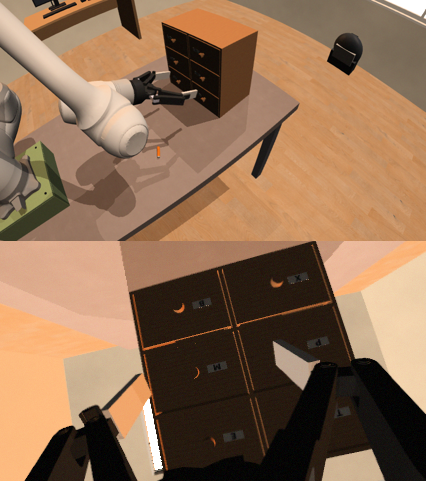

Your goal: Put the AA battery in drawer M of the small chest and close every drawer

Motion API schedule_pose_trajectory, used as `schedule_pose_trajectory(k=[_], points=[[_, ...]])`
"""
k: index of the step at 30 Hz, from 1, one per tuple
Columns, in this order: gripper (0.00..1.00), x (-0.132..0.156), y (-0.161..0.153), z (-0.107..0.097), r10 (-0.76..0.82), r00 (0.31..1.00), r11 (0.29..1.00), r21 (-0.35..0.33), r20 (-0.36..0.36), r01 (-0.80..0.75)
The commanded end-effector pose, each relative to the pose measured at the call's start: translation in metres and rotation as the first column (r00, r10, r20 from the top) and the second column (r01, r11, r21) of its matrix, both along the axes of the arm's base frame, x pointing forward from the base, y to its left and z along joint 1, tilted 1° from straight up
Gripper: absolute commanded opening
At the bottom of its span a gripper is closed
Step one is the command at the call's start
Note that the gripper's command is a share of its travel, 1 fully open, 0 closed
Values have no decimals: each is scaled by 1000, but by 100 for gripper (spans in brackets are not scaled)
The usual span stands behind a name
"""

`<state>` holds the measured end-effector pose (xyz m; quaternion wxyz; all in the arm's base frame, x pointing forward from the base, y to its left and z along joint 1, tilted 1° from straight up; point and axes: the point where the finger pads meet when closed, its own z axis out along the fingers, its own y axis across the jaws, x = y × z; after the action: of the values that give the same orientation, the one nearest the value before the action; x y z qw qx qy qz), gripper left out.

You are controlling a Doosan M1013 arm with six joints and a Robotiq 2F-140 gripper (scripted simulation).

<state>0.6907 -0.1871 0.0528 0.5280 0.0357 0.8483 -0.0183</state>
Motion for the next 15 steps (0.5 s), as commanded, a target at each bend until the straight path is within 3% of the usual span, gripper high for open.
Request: schedule_pose_trajectory(k=[1,15], points=[[100,1,3,5,7,1000,1000,2,-25,-7],[100,-18,4,24,10,969,1000,20,-249,-6]])
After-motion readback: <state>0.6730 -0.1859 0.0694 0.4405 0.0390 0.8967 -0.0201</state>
